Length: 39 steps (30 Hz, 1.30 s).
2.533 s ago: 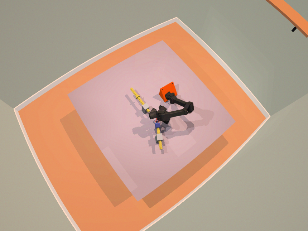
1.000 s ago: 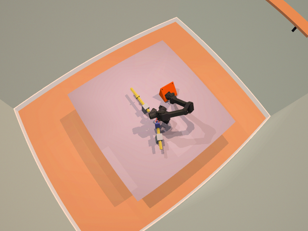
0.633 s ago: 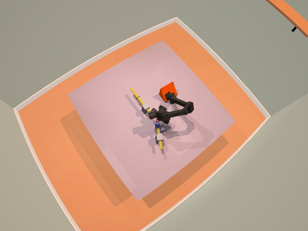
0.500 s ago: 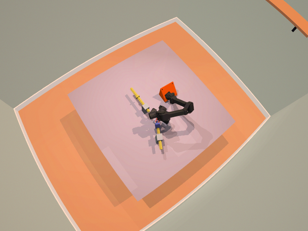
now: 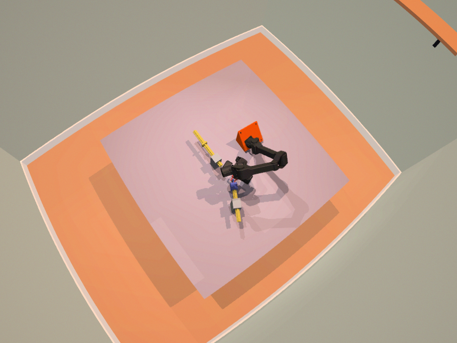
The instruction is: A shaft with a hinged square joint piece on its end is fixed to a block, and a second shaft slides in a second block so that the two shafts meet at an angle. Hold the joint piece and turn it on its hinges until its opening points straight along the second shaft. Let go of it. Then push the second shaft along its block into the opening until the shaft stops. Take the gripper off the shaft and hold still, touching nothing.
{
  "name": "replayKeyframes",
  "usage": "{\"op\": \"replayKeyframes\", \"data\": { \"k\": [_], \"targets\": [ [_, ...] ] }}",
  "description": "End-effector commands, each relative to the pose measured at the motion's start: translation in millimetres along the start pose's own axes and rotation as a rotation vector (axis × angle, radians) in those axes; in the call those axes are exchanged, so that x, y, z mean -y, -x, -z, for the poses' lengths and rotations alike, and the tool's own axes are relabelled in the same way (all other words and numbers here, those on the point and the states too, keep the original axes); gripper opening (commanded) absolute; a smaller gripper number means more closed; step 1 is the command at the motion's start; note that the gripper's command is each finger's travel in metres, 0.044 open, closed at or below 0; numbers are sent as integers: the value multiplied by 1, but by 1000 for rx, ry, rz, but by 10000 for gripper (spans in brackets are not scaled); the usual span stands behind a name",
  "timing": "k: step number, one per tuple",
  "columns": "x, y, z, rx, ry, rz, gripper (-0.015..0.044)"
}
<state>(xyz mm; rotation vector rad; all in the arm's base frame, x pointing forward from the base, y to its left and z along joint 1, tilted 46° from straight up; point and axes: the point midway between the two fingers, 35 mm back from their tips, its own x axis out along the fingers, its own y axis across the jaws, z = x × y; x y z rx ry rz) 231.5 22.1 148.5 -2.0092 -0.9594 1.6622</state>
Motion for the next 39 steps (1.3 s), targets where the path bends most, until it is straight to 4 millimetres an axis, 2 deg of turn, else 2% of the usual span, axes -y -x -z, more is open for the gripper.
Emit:
{"op": "replayKeyframes", "data": {
  "k": [1,15,17,22,28,33,39],
  "targets": [
    [0,0,1,-4,-2,0,182],
    [0,0,1,-4,-2,0,182],
    [0,0,0,0,0,0,147],
    [0,0,0,0,0,0,147],
    [0,0,0,0,0,0,0],
    [0,0,0,-1,4,0,0],
    [-5,-1,0,-13,96,-8,0]
  ]
}}
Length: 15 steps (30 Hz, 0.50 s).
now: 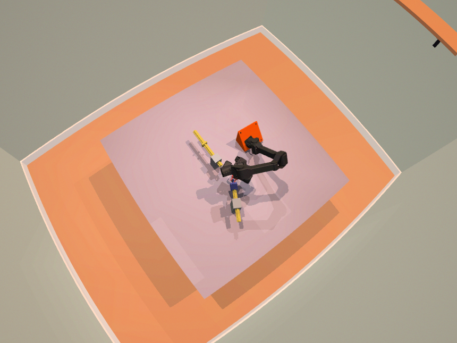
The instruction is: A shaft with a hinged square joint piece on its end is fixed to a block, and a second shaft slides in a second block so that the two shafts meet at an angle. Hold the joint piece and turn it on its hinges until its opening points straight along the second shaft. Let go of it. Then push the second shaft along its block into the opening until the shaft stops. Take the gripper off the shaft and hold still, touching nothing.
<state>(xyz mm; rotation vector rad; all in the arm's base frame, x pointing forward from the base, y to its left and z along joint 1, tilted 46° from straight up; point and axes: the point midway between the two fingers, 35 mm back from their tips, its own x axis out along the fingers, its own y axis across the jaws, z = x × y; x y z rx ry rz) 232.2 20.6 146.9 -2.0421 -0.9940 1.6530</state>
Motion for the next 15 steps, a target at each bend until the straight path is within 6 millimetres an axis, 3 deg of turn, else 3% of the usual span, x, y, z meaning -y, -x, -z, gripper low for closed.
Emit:
{"op": "replayKeyframes", "data": {
  "k": [1,15],
  "targets": [
    [-4,-1,0,-11,75,-5,0],
    [-14,-2,2,-37,290,-21,0]
  ]
}}
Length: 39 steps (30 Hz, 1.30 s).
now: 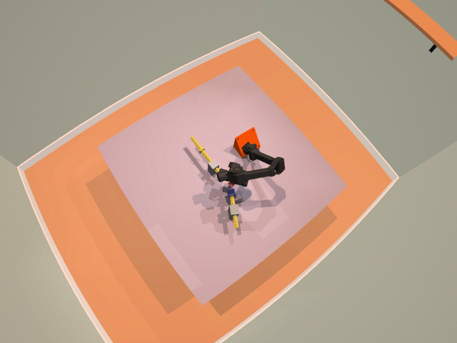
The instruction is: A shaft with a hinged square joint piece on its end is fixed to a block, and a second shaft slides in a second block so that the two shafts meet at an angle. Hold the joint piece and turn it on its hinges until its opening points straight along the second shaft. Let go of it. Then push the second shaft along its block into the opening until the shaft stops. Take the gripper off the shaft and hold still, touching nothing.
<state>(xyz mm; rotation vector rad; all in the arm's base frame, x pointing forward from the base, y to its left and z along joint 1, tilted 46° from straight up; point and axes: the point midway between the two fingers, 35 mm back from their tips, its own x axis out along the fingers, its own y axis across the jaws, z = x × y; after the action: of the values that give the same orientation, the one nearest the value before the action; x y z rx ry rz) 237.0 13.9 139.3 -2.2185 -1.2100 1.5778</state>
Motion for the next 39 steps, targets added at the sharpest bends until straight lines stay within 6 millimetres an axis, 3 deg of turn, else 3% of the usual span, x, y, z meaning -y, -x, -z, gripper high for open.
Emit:
{"op": "replayKeyframes", "data": {
  "k": [1,39],
  "targets": [
    [-4,-1,0,-12,73,-3,0],
    [-29,-4,10,-88,644,-9,0]
  ]
}}
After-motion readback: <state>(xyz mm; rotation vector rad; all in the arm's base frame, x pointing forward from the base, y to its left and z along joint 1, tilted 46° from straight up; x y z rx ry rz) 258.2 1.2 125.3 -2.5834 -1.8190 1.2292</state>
